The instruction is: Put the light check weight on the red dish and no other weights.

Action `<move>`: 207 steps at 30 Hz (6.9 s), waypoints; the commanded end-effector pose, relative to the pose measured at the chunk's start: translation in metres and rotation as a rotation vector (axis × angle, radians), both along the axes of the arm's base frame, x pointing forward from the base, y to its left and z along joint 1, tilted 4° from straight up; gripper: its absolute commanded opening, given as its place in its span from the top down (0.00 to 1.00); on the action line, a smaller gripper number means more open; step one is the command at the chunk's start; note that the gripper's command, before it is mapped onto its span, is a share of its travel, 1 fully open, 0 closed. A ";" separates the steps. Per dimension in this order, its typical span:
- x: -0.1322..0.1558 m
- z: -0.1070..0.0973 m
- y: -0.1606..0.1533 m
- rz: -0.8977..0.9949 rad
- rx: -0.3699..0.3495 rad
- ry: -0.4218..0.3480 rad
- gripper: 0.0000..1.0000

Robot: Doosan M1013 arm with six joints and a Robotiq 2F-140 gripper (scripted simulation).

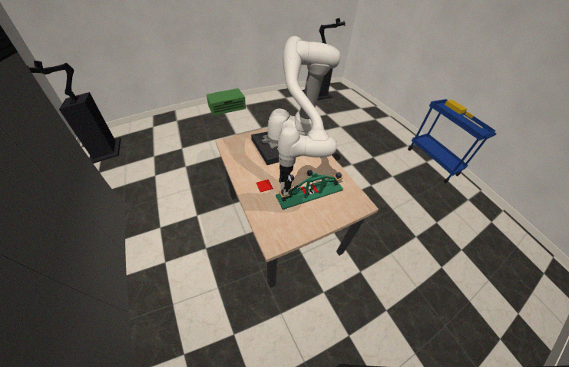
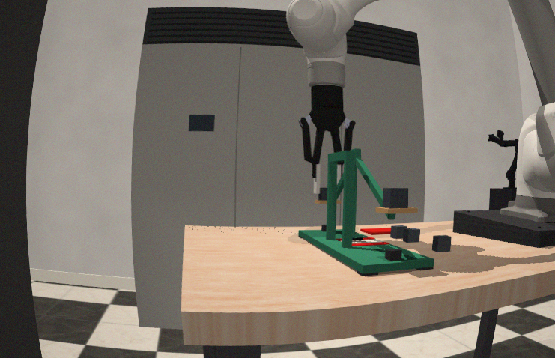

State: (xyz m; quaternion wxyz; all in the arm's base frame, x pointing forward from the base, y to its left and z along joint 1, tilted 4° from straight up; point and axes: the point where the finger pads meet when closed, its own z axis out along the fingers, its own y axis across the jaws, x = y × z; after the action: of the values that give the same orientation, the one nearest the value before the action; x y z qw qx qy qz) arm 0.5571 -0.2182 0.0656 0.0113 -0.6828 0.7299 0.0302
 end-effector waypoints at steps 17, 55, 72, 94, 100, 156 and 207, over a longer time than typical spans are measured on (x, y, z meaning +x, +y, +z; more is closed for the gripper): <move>0.004 0.079 -0.001 -0.003 0.003 -0.003 0.65; 0.005 0.118 -0.004 -0.003 0.003 -0.003 0.00; 0.006 0.166 -0.006 -0.003 0.003 -0.003 0.00; -0.114 0.172 0.057 -0.003 0.003 -0.003 0.00; -0.141 0.174 0.072 -0.003 0.003 -0.003 0.00; -0.162 0.175 0.083 -0.003 0.003 -0.003 0.00; -0.168 0.170 0.004 -0.003 0.003 -0.003 0.00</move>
State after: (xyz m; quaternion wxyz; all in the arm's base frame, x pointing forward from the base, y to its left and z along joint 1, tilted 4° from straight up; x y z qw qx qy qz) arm 0.3898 -0.1995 0.2354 0.0154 -0.6812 0.7312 0.0334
